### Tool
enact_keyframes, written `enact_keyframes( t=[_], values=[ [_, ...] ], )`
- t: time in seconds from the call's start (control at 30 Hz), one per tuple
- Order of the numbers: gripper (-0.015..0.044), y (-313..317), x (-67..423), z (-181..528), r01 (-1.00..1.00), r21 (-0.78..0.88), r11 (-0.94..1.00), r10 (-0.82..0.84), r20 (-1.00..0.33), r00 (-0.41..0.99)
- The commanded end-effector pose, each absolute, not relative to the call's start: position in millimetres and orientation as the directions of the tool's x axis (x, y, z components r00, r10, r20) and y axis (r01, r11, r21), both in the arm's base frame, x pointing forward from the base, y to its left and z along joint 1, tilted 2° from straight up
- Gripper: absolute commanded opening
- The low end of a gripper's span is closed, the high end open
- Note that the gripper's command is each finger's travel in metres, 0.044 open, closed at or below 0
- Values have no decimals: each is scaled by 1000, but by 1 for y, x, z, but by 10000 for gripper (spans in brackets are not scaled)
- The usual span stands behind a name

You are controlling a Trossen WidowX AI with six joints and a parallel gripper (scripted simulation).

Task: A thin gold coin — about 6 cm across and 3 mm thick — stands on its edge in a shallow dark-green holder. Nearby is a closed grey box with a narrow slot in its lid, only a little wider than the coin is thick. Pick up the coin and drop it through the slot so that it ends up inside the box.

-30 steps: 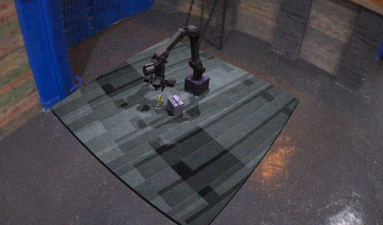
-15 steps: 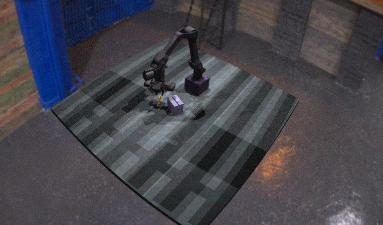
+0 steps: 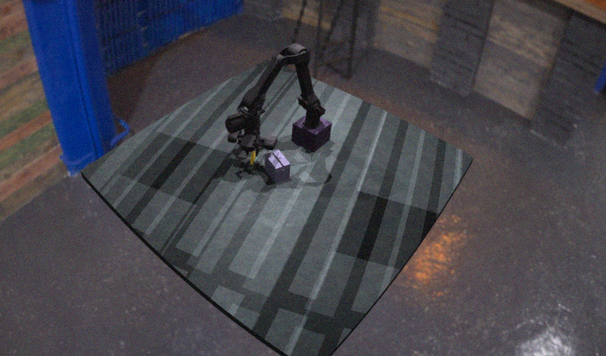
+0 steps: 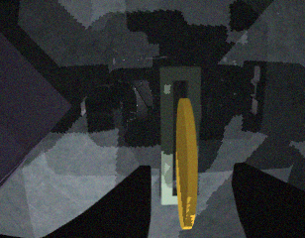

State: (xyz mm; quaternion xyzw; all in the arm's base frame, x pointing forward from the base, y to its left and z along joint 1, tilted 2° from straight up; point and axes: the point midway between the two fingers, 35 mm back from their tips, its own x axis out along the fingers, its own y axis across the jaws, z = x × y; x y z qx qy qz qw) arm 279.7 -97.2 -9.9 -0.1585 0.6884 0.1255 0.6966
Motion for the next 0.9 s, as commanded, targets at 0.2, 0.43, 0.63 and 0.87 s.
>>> enact_keyframes(
  t=[0.2, 0.43, 0.63, 0.87],
  values=[
    [161, -97, 279, -25, -397, -43, 917, -38, -999, 20],
    [161, -97, 278, -36, -397, -43, 917, -38, -999, 20],
    [108, -97, 278, -40, -397, -43, 917, -38, -999, 20],
    [0, -97, 278, -40, -397, -43, 917, -38, -999, 20]
  ],
)
